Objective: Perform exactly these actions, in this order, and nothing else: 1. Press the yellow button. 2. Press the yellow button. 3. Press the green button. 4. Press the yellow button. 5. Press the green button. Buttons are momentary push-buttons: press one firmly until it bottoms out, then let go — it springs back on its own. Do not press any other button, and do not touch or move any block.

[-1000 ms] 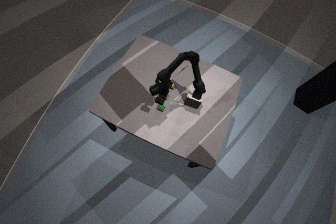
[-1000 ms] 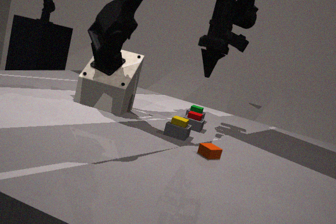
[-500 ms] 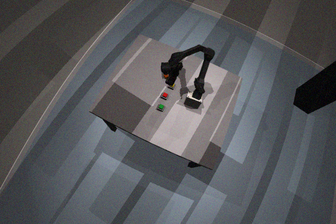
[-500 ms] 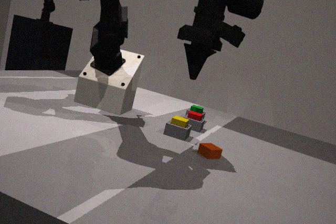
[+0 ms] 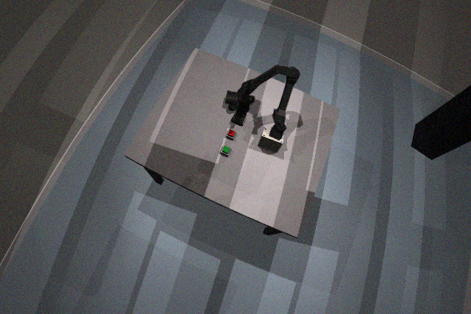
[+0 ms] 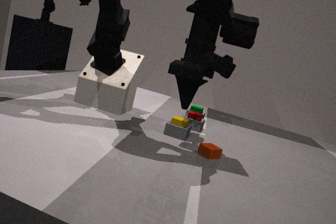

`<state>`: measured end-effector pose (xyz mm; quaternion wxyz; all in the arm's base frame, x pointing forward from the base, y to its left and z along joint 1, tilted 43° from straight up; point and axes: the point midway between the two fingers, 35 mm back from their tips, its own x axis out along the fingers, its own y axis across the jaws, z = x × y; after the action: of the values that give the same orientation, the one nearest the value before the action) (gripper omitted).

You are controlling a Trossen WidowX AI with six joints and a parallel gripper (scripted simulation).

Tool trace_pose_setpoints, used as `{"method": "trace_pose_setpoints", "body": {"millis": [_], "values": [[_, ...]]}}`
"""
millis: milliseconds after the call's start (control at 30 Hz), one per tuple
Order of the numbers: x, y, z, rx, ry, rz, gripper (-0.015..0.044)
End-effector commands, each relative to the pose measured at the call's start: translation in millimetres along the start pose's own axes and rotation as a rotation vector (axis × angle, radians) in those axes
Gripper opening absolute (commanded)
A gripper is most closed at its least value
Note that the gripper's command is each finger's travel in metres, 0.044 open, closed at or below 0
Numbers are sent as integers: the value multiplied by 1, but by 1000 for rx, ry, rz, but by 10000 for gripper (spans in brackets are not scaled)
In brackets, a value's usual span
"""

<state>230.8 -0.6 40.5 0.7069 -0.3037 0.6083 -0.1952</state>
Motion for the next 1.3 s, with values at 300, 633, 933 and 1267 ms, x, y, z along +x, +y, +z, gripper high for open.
{"method": "trace_pose_setpoints", "body": {"millis": [300, 633, 933, 1267], "values": [[22, -1, -2, -5, 5, -6, 20], [30, -1, -2, -5, 5, -8, 20], [30, -1, -2, -5, 5, -8, 20], [0, -1, -2, -4, 5, -5, 20]]}}
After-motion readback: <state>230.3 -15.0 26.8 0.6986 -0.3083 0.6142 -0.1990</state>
